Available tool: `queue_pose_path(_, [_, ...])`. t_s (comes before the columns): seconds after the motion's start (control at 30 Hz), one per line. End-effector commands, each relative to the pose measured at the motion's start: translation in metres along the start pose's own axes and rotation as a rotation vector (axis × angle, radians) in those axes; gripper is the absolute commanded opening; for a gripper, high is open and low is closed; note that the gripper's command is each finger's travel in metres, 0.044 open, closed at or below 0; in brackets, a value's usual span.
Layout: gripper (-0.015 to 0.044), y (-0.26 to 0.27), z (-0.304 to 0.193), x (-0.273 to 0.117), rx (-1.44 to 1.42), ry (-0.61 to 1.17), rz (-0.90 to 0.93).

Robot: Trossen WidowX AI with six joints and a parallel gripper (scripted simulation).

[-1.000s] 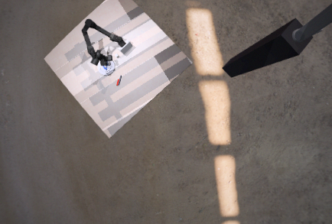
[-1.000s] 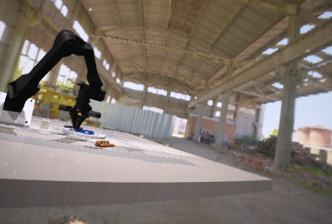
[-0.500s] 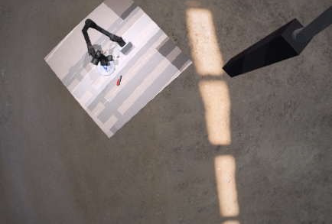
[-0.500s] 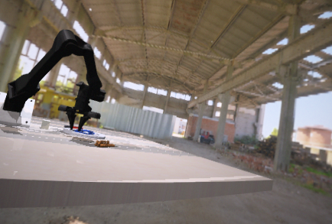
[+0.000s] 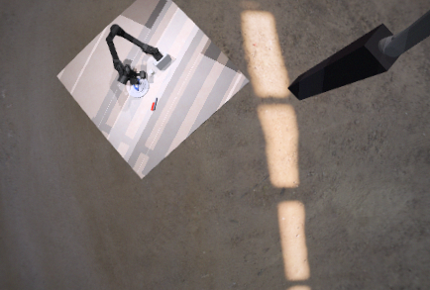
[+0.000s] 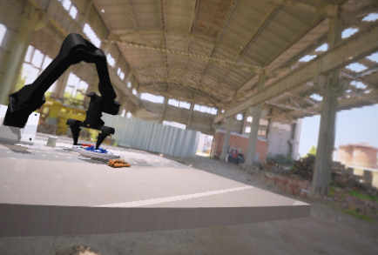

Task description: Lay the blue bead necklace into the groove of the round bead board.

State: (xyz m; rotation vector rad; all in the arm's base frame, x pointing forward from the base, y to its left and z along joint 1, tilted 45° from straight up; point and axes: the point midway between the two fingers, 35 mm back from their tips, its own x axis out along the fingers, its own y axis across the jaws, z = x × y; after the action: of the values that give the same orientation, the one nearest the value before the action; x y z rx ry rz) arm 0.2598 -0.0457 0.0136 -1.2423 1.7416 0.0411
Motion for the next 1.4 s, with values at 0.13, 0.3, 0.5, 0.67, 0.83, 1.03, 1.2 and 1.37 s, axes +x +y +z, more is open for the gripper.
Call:
queue_pose_path(0.13, [0.044, 0.0, 0.0, -0.001, 0.005, -0.002, 0.002])
queue_pose_path(0.3, [0.044, 0.0, 0.0, -0.001, 0.005, -0.002, 0.002])
queue_pose_path(0.5, [0.044, 0.0, 0.0, -0.001, 0.005, -0.002, 0.002])
queue_pose_path(0.67, [0.044, 0.0, 0.0, -0.001, 0.005, -0.002, 0.002])
queue_pose_path(0.83, [0.0309, -0.003, 0.008, -0.024, 0.091, -0.003, 0.003])
queue_pose_path(1.03, [0.0151, -0.004, 0.011, -0.032, 0.125, -0.003, 0.003])
queue_pose_path(1.2, [0.012, -0.005, 0.011, -0.026, 0.123, -0.007, -0.001])
queue_pose_path(1.37, [0.012, -0.005, 0.011, -0.023, 0.124, -0.007, 0.0])
